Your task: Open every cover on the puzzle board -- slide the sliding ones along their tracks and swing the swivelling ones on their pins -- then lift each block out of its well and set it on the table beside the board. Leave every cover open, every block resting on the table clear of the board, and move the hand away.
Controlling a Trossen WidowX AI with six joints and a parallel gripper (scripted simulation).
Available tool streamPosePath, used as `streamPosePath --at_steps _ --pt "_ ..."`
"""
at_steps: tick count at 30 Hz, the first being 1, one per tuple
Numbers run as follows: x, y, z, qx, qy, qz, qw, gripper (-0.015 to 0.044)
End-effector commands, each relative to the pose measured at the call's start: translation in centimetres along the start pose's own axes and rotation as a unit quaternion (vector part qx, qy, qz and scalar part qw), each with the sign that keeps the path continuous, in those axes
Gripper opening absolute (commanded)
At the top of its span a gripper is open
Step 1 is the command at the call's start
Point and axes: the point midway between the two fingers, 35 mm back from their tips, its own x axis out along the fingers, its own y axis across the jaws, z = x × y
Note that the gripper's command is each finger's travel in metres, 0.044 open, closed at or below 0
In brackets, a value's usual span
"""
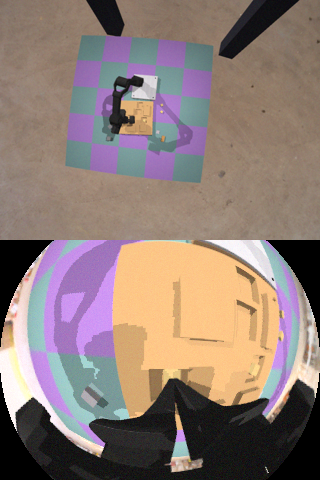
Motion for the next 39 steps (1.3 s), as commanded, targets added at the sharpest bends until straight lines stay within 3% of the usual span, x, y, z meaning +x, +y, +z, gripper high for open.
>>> streamPosePath --at_steps 1,39 --pt "0.0 0.0 0.0 -0.002 0.002 -0.001 1.000 0.0000" --pt "1.1 -0.1 -0.1 -0.002 0.002 -0.001 1.000 0.0000"
